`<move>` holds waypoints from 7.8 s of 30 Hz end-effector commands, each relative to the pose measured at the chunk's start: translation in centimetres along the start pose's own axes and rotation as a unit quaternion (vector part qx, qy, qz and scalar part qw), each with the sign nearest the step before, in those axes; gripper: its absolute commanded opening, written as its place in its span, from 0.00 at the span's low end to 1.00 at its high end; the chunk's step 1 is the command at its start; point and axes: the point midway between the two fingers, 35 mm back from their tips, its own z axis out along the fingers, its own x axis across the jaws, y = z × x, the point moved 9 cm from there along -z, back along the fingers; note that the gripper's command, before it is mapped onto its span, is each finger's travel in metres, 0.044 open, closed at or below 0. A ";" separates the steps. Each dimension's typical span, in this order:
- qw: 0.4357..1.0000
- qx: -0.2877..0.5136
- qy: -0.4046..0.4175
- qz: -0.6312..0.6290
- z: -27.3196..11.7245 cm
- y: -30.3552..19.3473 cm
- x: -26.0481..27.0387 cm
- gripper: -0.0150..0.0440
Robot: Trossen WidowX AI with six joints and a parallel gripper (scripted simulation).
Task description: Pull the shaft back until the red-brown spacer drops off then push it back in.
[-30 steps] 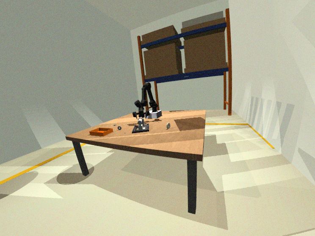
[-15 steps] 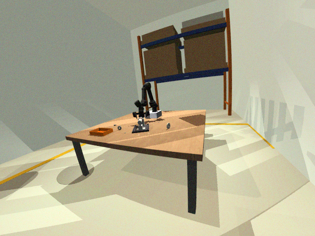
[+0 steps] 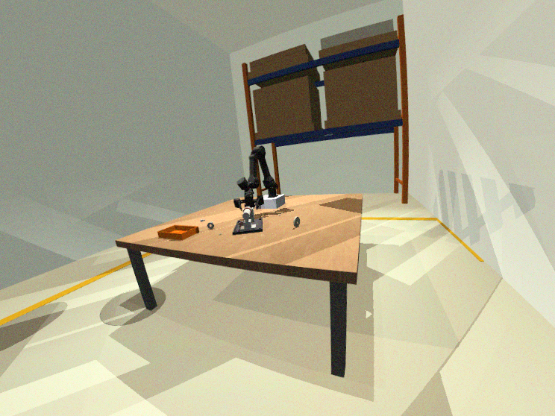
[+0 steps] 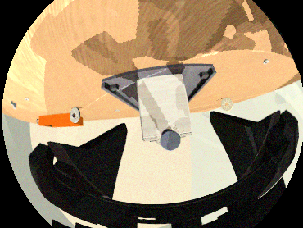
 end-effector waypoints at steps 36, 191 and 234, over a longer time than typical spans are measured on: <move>1.000 0.003 0.001 -0.002 1.0 -0.2 0.2 0.87; 1.000 0.002 0.003 -0.001 -1.1 1.1 0.1 0.25; 1.000 0.002 0.003 -0.001 -1.5 1.3 0.1 0.25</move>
